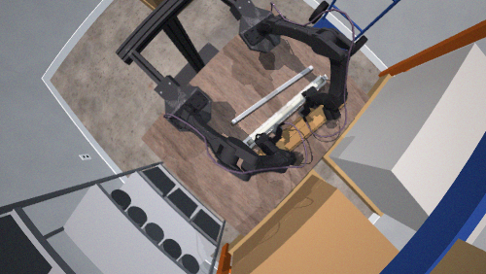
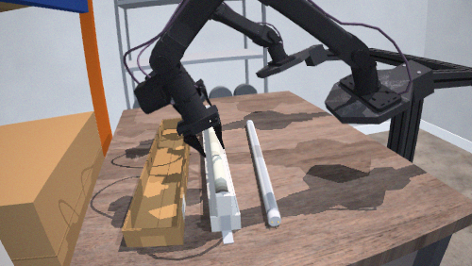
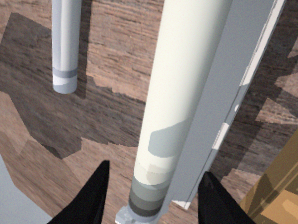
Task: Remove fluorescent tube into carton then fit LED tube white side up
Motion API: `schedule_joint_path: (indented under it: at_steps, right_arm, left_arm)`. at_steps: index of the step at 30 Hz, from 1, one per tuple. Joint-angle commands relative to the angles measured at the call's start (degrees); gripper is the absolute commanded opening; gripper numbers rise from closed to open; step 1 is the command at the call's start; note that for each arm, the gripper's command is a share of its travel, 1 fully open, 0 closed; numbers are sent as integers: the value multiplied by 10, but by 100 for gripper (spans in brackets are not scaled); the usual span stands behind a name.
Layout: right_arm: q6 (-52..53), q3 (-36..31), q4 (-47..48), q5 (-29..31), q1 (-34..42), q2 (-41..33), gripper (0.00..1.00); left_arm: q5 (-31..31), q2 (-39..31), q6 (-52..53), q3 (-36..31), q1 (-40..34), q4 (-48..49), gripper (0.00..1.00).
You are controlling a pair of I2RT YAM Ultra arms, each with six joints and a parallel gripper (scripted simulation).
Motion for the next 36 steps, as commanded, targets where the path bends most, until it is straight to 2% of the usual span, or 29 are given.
schedule_joint_path:
  at_steps: [1, 5, 8, 13, 14, 18, 19, 21, 22, 36]
  right_arm:
    - [-7, -20, 32, -9, -7, -11, 49]
    - [-8, -41, 60, -10, 4, 5, 49]
    - [-8, -37, 43, -10, 3, -5, 49]
    - [-8, -70, 97, -10, -1, 14, 49]
    - [-8, -74, 103, -10, 3, 9, 49]
    - [-8, -41, 72, -10, 5, -10, 49]
    - [-8, -45, 74, -10, 5, -6, 49]
    - [-8, -46, 87, -10, 5, -8, 49]
    - [-8, -41, 80, -10, 5, -8, 49]
    - [-8, -41, 75, -10, 5, -8, 49]
  left_arm:
    - [4, 9, 8, -16, 7, 39, 49]
    - [1, 16, 10, -29, 4, 61, 49]
    - [3, 16, 9, -25, 5, 46, 49]
    - [-2, 27, 14, -49, 12, 93, 49]
    - [0, 27, 13, -40, 2, 75, 49]
    - [3, 5, 12, -18, 5, 72, 49]
    - [3, 17, 13, -17, 9, 74, 49]
    - [3, 10, 12, -43, 6, 71, 49]
    - [3, 9, 12, -48, 6, 66, 11]
    - [3, 20, 12, -32, 6, 71, 11]
